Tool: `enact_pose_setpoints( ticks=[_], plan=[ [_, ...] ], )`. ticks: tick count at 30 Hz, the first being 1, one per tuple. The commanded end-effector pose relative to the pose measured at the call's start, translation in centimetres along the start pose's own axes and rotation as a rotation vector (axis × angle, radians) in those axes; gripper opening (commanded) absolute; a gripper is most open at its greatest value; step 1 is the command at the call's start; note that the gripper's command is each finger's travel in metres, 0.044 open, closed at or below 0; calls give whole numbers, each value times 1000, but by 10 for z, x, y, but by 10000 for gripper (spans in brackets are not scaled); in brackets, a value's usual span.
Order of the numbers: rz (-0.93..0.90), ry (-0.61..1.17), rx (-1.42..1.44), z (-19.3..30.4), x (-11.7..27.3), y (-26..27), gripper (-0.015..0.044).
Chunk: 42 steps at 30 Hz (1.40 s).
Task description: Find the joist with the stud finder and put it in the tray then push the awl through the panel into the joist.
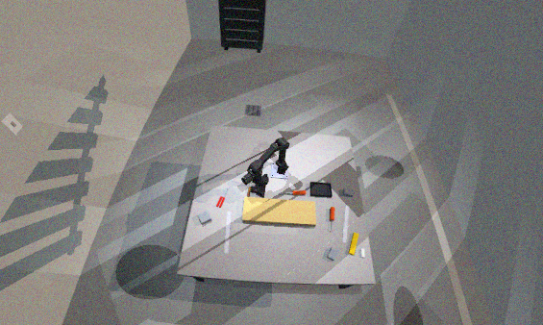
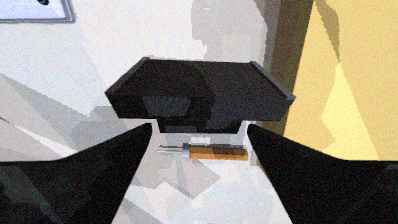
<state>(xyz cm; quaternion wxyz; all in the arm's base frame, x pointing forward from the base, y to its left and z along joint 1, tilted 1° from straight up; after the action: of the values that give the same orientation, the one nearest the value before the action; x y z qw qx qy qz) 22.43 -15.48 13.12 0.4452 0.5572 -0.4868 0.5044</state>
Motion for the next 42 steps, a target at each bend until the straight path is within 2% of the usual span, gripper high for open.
enact_pose_setpoints(
  ticks=[1,13,28,41,42],
  plan=[
    [3,-6,-3,0,-7,0,440],
    [3,-6,-3,1,-23,1,440],
    [3,-6,-3,1,-23,1,340],
    [3,-6,-3,0,-6,-1,0],
    [3,-5,-3,0,-5,-1,0]
  ],
)
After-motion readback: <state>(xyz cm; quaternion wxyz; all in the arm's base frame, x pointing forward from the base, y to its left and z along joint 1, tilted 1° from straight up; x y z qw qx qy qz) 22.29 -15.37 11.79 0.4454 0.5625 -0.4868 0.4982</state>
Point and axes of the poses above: the point midway between the two fingers, 35 mm back from their tips, its own x axis back along the fingers, its own y axis across the jaws, z = x × y, the point moved 6 cm from there along x, back along the fingers
